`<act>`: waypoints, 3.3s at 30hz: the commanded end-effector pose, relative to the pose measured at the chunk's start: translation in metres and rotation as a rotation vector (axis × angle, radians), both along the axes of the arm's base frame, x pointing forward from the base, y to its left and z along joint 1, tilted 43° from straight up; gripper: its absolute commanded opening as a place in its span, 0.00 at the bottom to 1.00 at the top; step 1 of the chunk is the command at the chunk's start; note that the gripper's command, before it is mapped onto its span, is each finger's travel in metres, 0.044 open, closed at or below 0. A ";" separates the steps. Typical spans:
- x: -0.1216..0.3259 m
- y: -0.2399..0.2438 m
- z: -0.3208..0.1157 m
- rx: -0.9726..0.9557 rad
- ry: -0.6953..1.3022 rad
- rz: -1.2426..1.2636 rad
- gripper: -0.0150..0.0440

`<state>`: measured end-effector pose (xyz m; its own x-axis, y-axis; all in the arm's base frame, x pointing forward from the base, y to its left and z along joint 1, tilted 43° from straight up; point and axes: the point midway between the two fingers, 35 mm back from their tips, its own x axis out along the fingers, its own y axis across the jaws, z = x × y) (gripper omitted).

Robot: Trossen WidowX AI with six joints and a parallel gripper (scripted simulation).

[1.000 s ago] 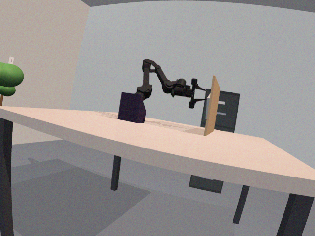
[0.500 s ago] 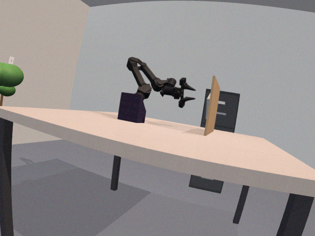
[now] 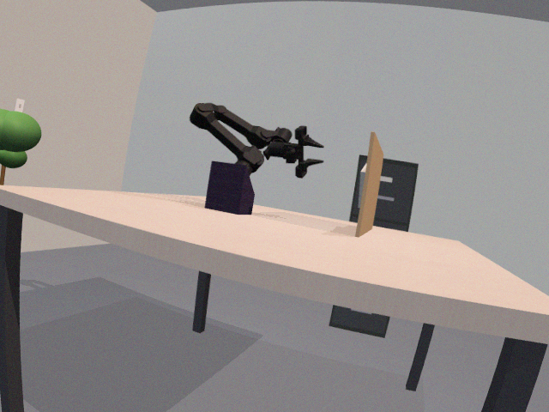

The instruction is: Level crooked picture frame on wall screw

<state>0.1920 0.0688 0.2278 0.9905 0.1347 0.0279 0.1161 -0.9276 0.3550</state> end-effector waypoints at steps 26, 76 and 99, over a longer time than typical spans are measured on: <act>-0.013 -0.012 -0.002 0.050 -0.012 -0.029 0.69; -0.013 -0.012 -0.002 0.050 -0.012 -0.029 0.69; 0.009 0.009 -0.005 -0.017 -0.022 -0.004 0.69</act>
<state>0.1875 0.0658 0.2307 0.9914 0.1162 0.0609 0.0906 -0.9424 0.3219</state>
